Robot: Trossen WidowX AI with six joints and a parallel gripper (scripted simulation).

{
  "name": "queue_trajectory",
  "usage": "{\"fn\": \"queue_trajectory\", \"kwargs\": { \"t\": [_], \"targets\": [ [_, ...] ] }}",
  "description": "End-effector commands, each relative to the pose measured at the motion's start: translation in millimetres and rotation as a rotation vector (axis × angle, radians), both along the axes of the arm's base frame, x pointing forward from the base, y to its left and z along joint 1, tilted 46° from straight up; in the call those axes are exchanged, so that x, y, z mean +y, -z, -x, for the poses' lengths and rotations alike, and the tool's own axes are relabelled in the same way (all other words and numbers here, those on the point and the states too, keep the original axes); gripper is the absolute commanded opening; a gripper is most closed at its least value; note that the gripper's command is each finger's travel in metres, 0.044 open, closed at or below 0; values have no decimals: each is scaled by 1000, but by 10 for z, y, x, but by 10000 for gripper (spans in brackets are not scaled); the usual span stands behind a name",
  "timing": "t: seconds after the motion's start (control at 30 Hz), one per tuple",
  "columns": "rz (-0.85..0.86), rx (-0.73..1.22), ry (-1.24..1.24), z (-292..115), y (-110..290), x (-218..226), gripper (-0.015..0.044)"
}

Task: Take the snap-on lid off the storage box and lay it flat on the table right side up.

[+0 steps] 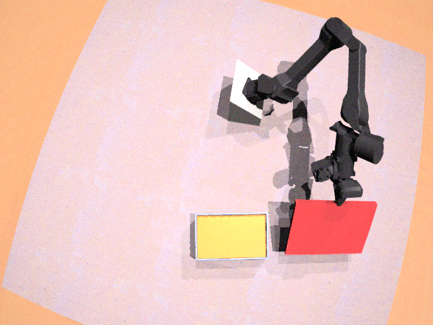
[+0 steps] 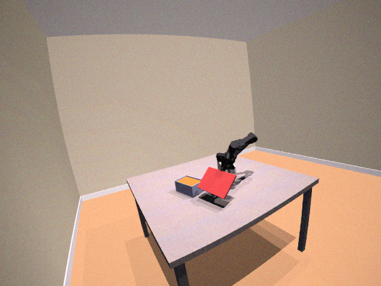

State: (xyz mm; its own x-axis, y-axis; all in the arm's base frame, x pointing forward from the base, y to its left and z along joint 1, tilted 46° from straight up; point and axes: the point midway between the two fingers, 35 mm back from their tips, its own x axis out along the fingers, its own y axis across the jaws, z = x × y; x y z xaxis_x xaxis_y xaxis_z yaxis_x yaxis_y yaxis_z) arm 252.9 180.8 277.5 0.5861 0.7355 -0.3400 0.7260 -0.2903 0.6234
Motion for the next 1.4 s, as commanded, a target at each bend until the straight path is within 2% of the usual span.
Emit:
{"fn": "queue_trajectory", "kwargs": {
  "t": [0.0,1.37],
  "targets": [
    [0,1,12,-8,40,10,0],
    [-3,1,12,50,263,237,0]
  ]
}}
